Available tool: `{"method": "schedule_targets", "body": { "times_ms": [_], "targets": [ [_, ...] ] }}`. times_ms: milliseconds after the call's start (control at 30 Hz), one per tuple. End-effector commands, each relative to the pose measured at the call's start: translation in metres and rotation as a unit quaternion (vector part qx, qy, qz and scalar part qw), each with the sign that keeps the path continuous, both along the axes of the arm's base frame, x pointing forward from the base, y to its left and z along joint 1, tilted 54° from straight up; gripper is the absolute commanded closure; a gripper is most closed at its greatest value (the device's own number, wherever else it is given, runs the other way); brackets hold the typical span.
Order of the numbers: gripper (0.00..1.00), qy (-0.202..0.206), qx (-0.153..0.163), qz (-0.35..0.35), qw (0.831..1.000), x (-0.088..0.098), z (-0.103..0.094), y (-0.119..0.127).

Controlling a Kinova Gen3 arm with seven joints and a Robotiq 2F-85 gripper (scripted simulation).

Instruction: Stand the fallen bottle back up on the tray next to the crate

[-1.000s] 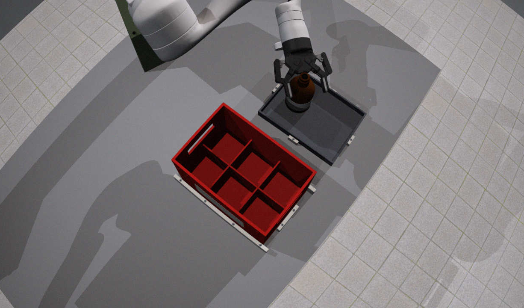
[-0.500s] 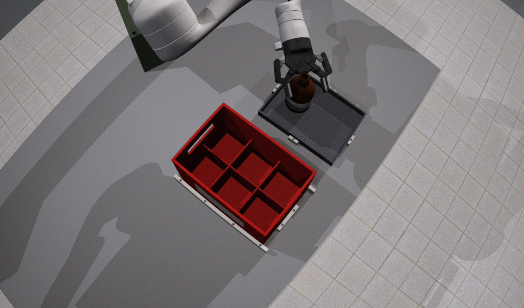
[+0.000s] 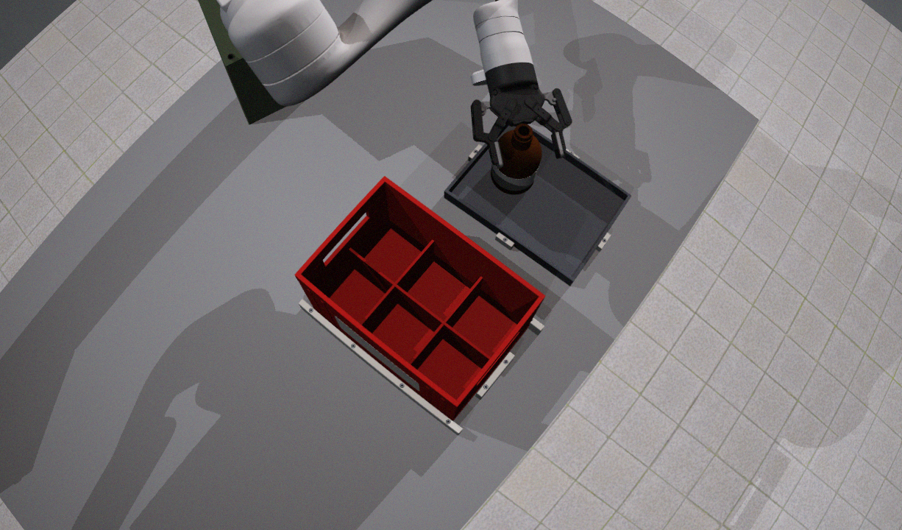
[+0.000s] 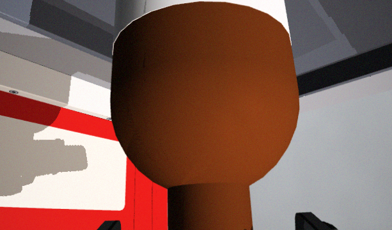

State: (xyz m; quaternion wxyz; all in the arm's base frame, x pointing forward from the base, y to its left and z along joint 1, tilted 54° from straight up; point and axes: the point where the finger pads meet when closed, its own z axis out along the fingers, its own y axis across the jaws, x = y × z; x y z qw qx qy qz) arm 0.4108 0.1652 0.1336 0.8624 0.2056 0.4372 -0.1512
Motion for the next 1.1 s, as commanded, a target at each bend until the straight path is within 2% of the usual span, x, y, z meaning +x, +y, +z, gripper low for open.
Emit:
{"method": "schedule_targets", "body": {
  "times_ms": [0,667,1067],
  "targets": [
    [0.00,0.000,0.001,0.001,1.000,-0.003,0.003,0.002],
    [0.00,0.000,0.001,0.001,1.000,-0.026,0.021,0.010],
    [0.00,0.000,0.001,0.001,1.000,-0.050,0.038,0.017]
  ]
}}
